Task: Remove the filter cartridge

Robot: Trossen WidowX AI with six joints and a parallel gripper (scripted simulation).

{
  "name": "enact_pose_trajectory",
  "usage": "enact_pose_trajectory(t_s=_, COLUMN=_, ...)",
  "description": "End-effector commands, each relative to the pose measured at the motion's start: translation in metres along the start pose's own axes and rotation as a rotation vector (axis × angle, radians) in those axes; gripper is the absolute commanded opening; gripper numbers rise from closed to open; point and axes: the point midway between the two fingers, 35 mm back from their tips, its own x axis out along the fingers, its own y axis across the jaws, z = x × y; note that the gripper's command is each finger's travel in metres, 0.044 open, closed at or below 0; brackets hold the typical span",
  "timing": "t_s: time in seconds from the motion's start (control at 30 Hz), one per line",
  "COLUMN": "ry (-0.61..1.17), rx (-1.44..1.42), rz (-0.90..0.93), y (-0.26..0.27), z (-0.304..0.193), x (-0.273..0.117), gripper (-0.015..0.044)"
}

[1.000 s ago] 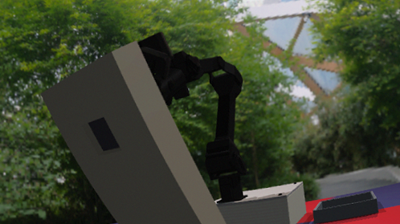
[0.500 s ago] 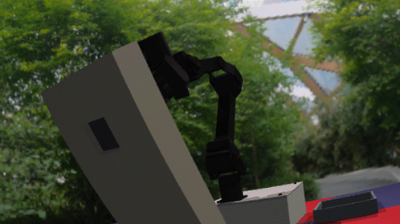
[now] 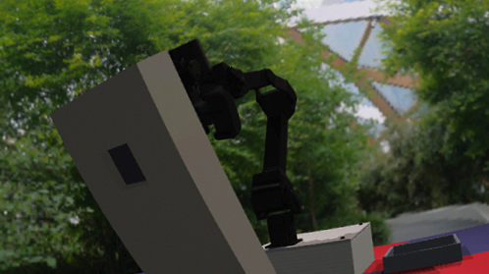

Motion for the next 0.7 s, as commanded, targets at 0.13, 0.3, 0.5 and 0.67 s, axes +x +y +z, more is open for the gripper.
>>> enact_pose_trajectory(t_s=0.13, ry=0.004, rx=-0.046, rz=-0.001, y=0.0, z=0.0, x=-0.002, gripper=0.0)
enact_pose_trajectory(t_s=0.3, ry=0.005, rx=-0.026, rz=-0.001, y=-0.001, z=0.002, x=-0.024, gripper=0.0)
enact_pose_trajectory(t_s=0.5, ry=0.007, rx=-0.001, rz=-0.001, y=0.0, z=0.002, x=-0.052, gripper=0.0)
enact_pose_trajectory(t_s=0.67, ry=0.009, rx=0.017, rz=-0.001, y=0.0, z=-0.001, x=-0.072, gripper=0.0)
